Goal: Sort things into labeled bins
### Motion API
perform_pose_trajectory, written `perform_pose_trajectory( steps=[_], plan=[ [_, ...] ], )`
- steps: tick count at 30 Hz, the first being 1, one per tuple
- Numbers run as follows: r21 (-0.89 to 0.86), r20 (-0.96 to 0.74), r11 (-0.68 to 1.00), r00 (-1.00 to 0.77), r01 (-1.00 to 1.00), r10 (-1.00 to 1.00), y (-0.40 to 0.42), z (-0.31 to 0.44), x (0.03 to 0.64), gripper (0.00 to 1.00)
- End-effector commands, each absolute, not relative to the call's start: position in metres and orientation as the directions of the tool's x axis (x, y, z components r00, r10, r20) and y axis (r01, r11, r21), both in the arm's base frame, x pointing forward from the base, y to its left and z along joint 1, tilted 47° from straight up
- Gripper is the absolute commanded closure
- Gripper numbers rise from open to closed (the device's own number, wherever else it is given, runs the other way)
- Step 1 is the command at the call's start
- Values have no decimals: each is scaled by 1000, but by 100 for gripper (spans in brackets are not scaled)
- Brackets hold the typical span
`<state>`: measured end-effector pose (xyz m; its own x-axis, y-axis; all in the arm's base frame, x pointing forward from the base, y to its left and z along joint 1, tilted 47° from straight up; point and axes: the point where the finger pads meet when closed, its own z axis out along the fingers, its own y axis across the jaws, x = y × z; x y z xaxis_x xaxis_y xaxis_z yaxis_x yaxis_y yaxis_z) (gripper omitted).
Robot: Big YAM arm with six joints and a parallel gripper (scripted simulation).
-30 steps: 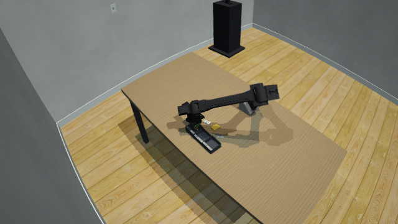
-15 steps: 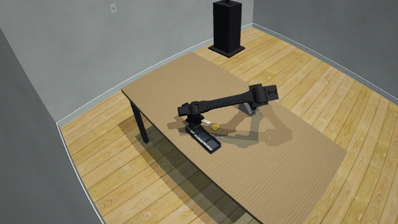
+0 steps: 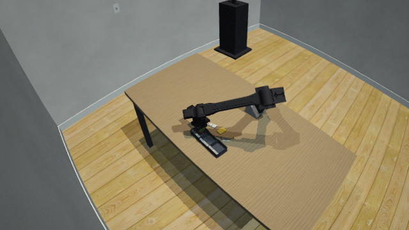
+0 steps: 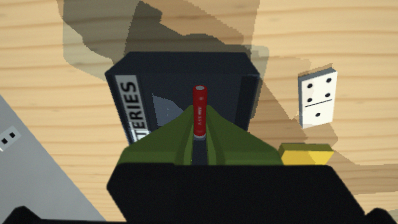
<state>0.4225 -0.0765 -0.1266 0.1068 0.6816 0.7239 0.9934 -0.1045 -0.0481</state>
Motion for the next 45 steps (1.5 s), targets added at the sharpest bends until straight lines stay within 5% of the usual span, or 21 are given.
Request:
perform_pose_trajectory(
  steps=[1, 2, 45],
  plan=[
    [-55, 724, -109, 115, 992, 680, -82, -137, 415, 96],
    [-56, 724, -110, 116, 992, 680, -83, -137, 415, 77],
    [-37, 720, -118, 109, 992, 686, -95, -132, 429, 77]
  ],
)
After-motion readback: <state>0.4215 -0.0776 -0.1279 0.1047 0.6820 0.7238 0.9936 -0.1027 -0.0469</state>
